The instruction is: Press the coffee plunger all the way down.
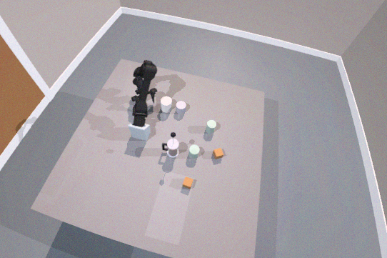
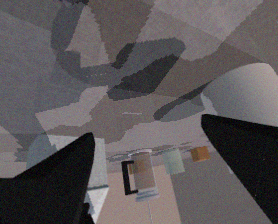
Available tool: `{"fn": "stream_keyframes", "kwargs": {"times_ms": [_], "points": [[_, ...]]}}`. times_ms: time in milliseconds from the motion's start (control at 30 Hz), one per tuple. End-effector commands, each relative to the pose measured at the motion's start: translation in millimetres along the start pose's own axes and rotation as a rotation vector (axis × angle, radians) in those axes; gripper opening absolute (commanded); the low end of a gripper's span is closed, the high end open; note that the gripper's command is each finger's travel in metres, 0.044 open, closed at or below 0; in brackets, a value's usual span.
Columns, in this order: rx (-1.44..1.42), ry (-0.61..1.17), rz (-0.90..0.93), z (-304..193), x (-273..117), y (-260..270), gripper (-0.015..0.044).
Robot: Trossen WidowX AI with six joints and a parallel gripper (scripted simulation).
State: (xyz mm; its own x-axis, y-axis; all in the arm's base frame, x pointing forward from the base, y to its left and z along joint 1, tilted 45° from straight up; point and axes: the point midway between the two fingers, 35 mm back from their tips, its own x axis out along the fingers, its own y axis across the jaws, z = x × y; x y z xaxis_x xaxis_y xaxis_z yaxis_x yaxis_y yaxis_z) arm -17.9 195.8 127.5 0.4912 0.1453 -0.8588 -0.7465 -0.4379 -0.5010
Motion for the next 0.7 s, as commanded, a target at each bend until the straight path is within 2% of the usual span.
{"fn": "stream_keyframes", "kwargs": {"times_ms": [0, 167, 367, 667], "points": [[0.004, 0.0, 0.001, 0.2, 0.4, -0.6, 0.0426], [0.081, -0.005, 0.024, 4.7, 5.3, -11.7, 0.044], [0.309, -0.088, 0.085, 16.4, 4.7, -31.3, 0.044], [0.745, -0.219, 0.155, 30.6, 9.1, -101.1, 0.044]]}}
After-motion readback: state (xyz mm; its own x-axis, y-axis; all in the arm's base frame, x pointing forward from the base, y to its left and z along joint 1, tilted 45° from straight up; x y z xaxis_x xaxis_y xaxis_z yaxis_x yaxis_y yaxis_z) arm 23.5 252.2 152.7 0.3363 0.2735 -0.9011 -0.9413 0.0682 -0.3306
